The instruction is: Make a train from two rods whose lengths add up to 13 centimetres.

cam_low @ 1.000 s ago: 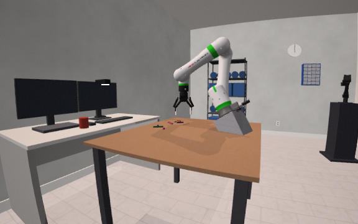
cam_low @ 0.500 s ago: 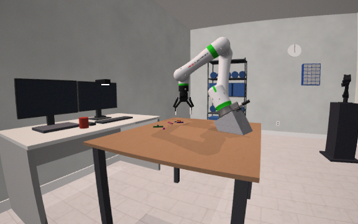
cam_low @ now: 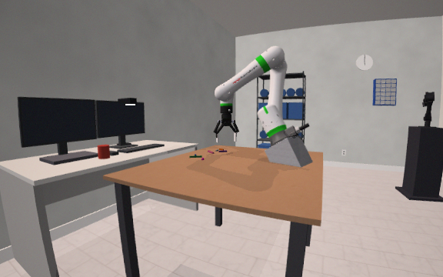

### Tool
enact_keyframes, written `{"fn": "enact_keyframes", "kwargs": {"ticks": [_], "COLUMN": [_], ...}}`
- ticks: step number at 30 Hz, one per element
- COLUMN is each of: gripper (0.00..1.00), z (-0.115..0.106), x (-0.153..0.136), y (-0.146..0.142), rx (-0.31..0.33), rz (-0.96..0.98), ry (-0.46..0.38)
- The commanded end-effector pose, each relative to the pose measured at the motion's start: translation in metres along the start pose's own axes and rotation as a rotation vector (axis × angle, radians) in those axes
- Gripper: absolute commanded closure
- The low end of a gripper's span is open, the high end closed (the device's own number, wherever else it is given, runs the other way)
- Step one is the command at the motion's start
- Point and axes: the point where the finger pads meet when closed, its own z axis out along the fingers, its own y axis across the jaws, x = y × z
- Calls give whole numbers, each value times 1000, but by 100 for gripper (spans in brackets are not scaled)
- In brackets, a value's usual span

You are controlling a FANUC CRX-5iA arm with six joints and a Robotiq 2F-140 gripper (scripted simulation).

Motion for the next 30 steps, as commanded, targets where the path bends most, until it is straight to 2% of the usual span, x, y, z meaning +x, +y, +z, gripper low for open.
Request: {"fn": "enact_keyframes", "kwargs": {"ticks": [1,3,15,17,18,30], "gripper": [0,0,0,0,0,0], "z": [1,2,6,6,7,9], "x": [-1,-3,-10,-10,-12,-21], "y": [-6,-14,-43,-43,-51,-80], "rx": [0,0,0,0,1,5], "rz": [-84,-201,-600,-600,-699,-1090], "ry": [-4,-9,-21,-21,-23,-31]}}
